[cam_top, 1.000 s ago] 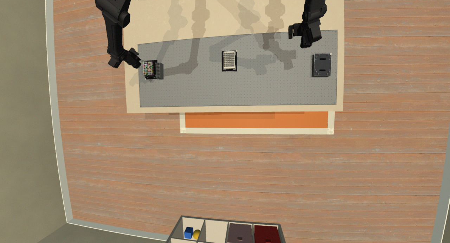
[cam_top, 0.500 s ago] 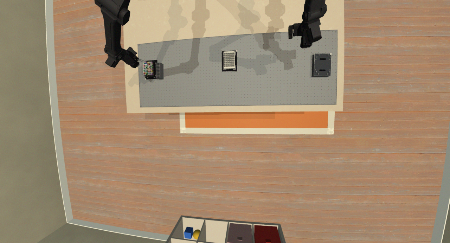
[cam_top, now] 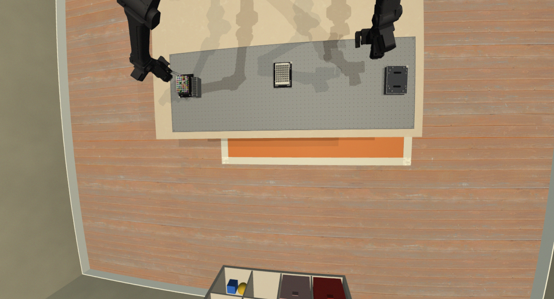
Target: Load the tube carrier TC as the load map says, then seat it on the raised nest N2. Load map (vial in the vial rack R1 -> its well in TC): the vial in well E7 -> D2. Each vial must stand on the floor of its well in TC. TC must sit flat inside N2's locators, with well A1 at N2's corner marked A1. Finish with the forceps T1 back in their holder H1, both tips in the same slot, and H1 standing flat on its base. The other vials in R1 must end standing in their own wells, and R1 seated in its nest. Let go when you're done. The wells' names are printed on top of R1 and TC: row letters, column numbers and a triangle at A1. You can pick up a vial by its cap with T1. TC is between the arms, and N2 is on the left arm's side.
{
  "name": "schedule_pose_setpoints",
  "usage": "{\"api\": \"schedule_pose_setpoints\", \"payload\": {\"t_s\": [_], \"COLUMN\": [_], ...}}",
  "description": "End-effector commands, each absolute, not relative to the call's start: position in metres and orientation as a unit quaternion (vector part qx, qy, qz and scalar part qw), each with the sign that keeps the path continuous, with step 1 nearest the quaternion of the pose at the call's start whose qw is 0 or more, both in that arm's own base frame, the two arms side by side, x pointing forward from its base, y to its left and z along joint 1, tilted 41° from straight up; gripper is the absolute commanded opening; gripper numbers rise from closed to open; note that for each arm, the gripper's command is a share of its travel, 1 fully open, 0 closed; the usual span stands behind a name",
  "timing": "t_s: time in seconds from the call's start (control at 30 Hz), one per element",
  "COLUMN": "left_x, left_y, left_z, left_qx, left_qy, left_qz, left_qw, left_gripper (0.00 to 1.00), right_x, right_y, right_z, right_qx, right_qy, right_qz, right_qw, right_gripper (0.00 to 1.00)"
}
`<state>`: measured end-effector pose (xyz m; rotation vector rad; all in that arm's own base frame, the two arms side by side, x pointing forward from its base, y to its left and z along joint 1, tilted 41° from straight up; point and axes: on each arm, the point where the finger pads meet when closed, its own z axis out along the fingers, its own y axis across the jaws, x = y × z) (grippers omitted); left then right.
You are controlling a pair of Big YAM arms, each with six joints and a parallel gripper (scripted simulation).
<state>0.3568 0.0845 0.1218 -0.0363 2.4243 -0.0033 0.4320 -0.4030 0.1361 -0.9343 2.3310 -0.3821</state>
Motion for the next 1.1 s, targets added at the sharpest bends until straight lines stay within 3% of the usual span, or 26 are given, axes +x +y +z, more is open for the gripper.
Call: {"api": "schedule_pose_setpoints", "payload": {"t_s": [0.0,1.07], "left_x": [0.361,0.361], "left_y": [0.087,0.087], "left_z": [0.129,0.129], "left_qx": [-0.007,-0.007], "left_qy": [0.934,0.934], "left_qz": [0.003,0.003], "left_qw": [0.358,0.358], "left_gripper": [1.0,1.0], "right_x": [0.442,0.441], "right_y": [-0.39,-0.343], "right_z": [0.154,0.149], "right_qx": [-0.358,-0.358], "right_qy": [0.868,0.867], "right_qz": [-0.157,-0.156], "right_qw": [0.305,0.308], "right_gripper": [0.09,0.09]}}
